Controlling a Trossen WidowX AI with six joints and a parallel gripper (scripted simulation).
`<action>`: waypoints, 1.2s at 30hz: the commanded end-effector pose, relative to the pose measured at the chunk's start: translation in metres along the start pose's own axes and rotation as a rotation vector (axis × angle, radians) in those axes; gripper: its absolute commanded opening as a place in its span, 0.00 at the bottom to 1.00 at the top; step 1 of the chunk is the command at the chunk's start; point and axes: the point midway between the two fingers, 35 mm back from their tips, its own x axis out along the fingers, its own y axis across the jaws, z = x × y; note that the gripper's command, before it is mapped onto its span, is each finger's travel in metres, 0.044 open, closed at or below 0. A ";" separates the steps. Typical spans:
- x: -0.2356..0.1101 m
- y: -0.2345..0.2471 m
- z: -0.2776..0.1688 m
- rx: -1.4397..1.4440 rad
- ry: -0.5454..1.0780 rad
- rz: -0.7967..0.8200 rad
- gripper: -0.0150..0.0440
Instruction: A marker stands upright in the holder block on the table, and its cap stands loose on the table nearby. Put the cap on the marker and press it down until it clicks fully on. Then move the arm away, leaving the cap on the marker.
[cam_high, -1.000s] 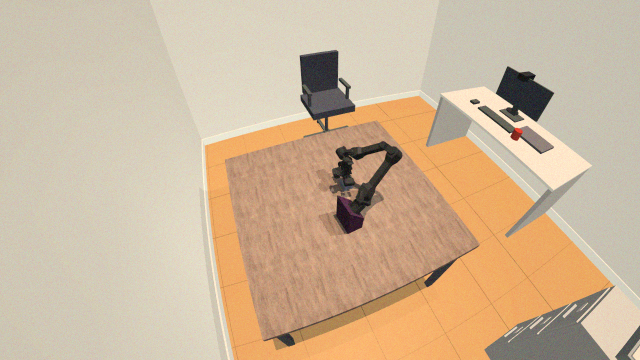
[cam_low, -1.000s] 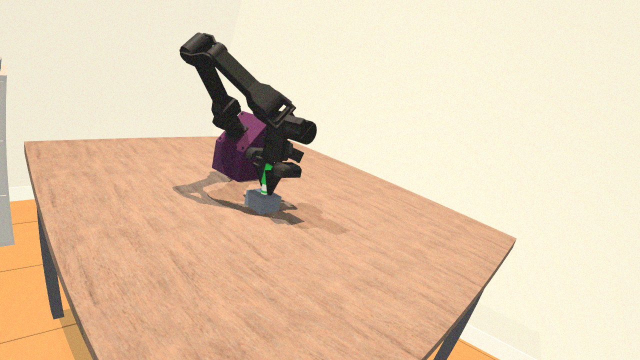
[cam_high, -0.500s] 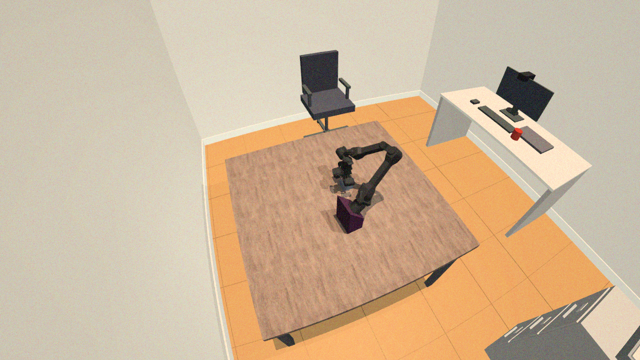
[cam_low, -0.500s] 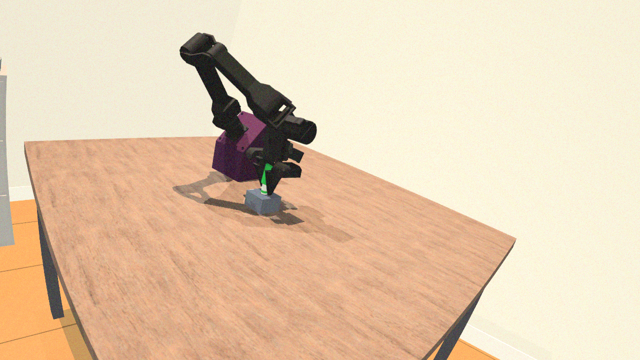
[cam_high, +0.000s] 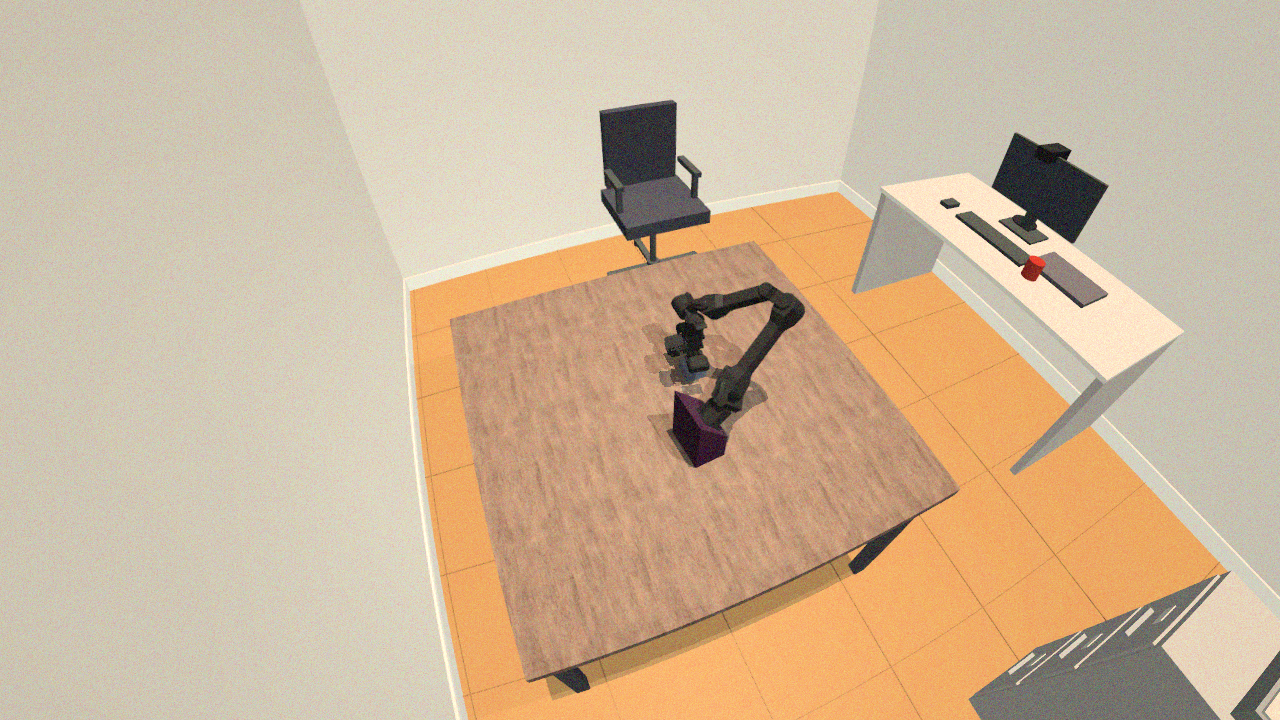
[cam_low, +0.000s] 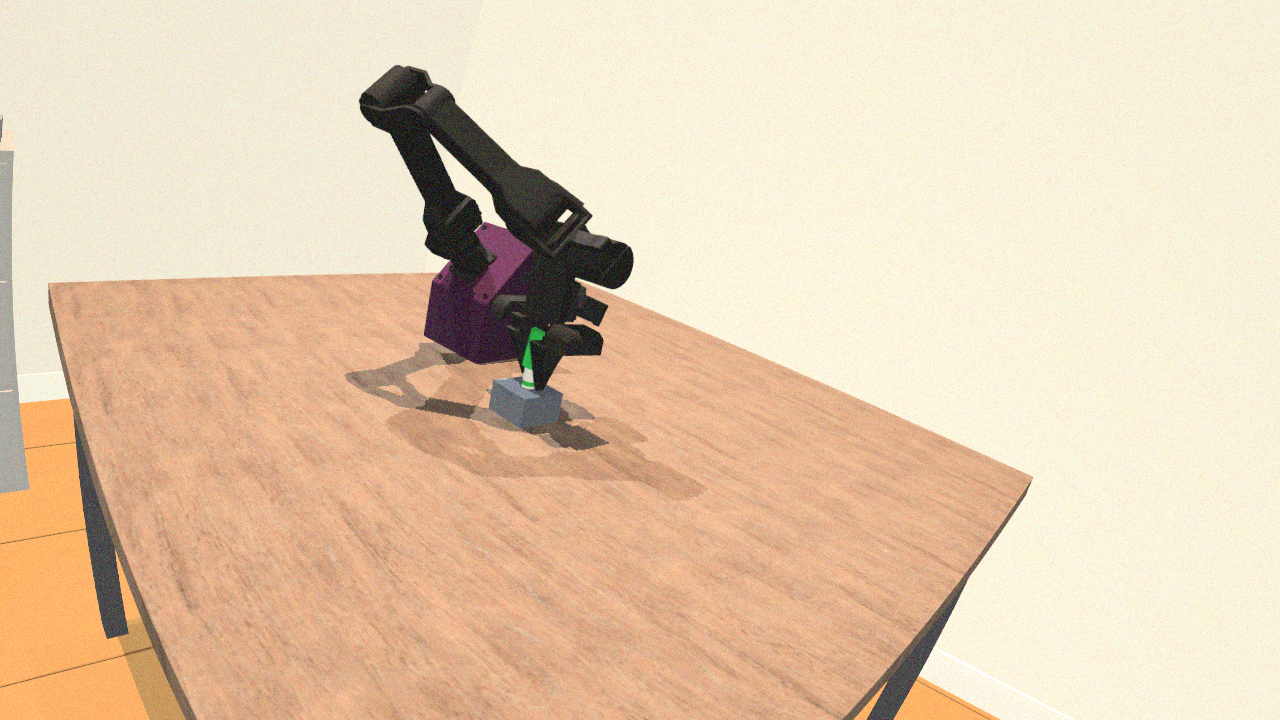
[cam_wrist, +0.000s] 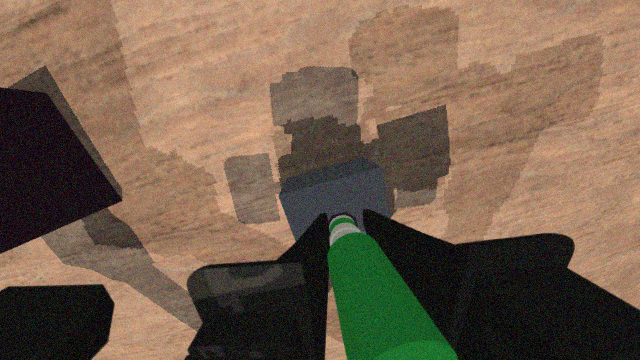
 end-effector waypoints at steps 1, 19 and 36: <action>0.013 0.002 -0.002 0.027 0.004 0.030 0.25; 0.013 0.002 -0.002 0.027 0.004 0.030 0.25; 0.000 0.000 0.000 0.000 0.000 0.000 0.70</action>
